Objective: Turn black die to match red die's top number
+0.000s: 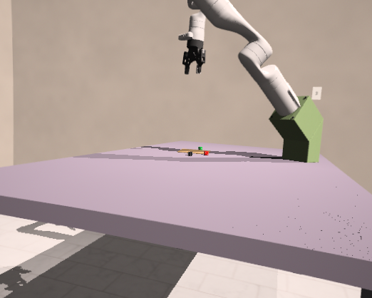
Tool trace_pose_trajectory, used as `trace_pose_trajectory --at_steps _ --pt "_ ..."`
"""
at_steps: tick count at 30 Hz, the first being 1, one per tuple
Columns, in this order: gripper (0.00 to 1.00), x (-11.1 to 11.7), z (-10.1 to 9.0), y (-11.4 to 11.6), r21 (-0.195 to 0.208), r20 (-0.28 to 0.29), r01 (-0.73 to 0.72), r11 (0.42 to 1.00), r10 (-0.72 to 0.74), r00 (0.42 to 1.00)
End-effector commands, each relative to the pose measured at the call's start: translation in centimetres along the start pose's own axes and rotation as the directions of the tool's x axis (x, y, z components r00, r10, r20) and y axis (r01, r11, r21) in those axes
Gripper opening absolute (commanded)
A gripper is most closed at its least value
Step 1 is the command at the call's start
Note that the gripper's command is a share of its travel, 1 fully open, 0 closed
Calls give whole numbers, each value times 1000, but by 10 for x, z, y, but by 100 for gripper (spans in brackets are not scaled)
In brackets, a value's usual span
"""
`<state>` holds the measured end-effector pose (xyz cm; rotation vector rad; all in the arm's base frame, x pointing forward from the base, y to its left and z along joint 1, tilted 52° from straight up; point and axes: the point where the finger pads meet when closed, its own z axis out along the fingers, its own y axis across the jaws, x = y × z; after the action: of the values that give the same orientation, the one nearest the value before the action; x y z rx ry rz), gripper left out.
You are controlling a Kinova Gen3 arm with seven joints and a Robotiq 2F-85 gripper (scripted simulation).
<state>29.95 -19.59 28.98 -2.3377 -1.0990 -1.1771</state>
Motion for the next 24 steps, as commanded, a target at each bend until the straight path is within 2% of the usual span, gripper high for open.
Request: trace_pose_trajectory --at_steps 1,19,22,24 --pt "100 0 -1 0 -1 0 0 1000 0 1000" --pt "100 -1 0 1 -1 0 0 1000 0 1000" --pt "100 -7 8 6 -1 -4 -3 1000 3 1000" --pt "100 -16 21 13 1 -10 -9 1000 9 1000"
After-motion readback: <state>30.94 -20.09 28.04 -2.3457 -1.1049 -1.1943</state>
